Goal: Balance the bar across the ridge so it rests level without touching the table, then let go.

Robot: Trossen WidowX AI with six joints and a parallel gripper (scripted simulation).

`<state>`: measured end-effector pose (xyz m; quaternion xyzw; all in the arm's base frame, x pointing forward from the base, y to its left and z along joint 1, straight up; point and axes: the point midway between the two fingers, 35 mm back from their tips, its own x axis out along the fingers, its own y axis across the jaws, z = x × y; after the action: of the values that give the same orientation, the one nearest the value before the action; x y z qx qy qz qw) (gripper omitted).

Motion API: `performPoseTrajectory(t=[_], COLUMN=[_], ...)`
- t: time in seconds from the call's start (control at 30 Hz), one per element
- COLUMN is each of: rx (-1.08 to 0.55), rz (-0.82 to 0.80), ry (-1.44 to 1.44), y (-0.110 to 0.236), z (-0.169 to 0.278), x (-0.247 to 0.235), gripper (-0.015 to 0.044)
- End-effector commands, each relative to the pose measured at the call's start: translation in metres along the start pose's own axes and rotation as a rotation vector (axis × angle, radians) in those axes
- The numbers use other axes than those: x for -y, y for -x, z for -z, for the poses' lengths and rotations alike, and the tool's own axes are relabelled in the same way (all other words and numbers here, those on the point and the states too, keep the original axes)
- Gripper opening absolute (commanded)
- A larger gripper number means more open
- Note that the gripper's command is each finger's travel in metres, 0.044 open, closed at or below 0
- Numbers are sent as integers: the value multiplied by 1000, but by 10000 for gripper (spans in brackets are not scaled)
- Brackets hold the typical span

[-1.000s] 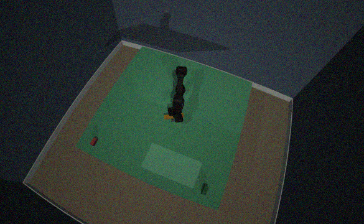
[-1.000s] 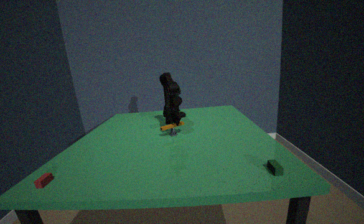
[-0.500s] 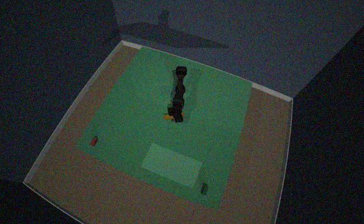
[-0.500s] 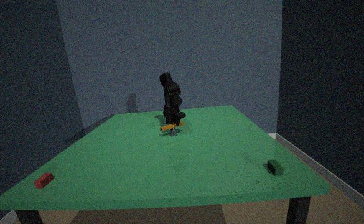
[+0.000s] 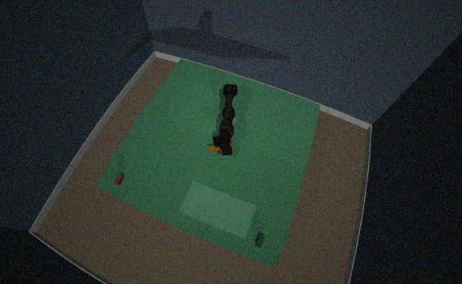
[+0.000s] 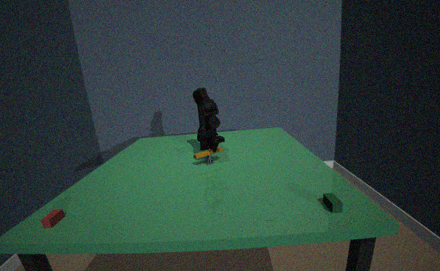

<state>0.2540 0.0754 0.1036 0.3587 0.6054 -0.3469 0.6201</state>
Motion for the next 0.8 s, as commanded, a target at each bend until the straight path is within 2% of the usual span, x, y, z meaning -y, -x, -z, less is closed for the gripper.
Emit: performPoseTrajectory(t=[0.0,0.77], rx=[-3,-3], rz=[-3,-3], ry=[-4,-4], y=[0,-2], z=[0,0], x=[-1,-1], gripper=[0,0])
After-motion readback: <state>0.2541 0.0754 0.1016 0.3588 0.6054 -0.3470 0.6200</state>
